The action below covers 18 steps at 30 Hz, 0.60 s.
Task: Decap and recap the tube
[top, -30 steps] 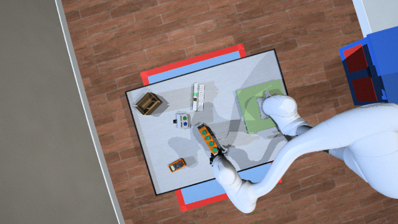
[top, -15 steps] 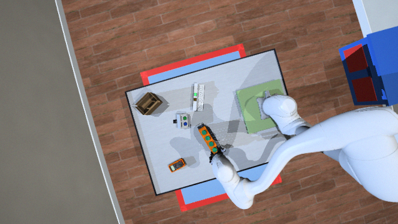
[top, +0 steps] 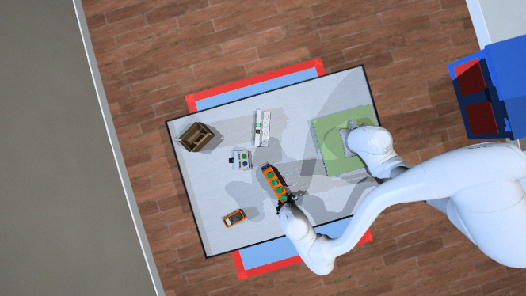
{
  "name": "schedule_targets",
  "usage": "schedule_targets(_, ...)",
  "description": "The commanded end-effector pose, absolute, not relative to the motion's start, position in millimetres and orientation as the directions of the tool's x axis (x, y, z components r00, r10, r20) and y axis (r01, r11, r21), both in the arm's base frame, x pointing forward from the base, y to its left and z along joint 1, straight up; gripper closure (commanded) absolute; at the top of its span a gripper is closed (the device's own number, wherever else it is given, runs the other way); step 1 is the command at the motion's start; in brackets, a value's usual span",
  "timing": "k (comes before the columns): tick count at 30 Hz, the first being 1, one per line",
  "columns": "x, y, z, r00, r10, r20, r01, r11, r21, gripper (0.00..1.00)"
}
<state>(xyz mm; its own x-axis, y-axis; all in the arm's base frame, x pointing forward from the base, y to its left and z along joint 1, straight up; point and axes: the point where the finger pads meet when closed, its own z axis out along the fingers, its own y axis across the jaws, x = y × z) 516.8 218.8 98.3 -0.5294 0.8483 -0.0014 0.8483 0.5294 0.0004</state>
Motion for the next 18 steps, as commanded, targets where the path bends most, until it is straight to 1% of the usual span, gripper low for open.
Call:
schedule_targets(1,516.0,218.1,93.3,-0.529,0.848,0.001,0.848,0.529,-0.001,0.59)
schedule_targets(15,516.3,218.1,90.0,-0.529,0.848,0.001,0.848,0.529,0.000,0.59)
schedule_targets(16,516.9,218.5,91.9,-0.529,0.849,0.000,0.849,0.529,0.001,0.70)
schedule_targets(18,516.9,218.5,91.9,-0.529,0.849,0.000,0.849,0.529,0.001,0.70)
